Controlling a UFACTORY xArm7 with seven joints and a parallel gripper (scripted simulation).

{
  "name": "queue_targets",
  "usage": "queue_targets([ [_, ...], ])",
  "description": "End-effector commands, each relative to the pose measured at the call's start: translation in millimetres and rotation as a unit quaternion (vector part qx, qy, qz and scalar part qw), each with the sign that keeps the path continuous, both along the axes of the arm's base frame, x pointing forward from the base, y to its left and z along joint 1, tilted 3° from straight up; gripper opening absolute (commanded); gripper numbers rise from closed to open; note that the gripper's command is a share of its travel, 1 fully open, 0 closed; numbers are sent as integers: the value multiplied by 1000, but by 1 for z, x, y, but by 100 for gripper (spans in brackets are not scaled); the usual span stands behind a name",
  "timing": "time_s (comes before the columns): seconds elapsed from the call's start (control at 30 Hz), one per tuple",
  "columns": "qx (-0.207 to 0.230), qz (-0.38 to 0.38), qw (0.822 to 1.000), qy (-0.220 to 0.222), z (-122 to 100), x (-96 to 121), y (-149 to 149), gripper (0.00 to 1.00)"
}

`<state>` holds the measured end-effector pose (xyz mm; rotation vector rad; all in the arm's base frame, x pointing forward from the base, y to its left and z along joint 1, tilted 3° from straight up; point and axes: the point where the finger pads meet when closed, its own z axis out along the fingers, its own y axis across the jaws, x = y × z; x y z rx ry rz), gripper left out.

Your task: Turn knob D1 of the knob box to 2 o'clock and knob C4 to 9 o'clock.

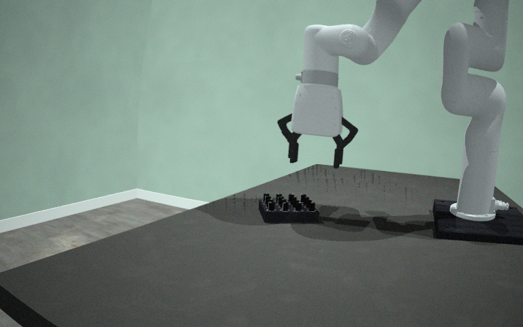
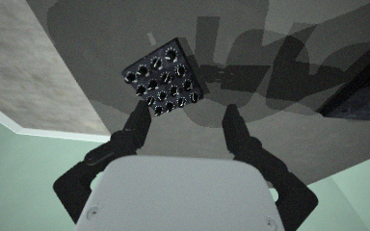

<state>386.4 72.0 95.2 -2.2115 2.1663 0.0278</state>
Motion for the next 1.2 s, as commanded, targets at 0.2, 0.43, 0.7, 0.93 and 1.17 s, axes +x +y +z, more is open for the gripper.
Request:
queue_targets([
  [0.2, -1, -172, 985, 12, 0, 2, 4, 100],
  [0.43, 1, -270, 963, 18, -1, 2, 7, 100],
  [0.7, 5, -387, 922, 25, -4, 3, 10, 100],
  [0.93, 7, -472, 881, 30, -7, 3, 13, 100],
  [1.17, 8, -526, 850, 34, -9, 3, 14, 100],
])
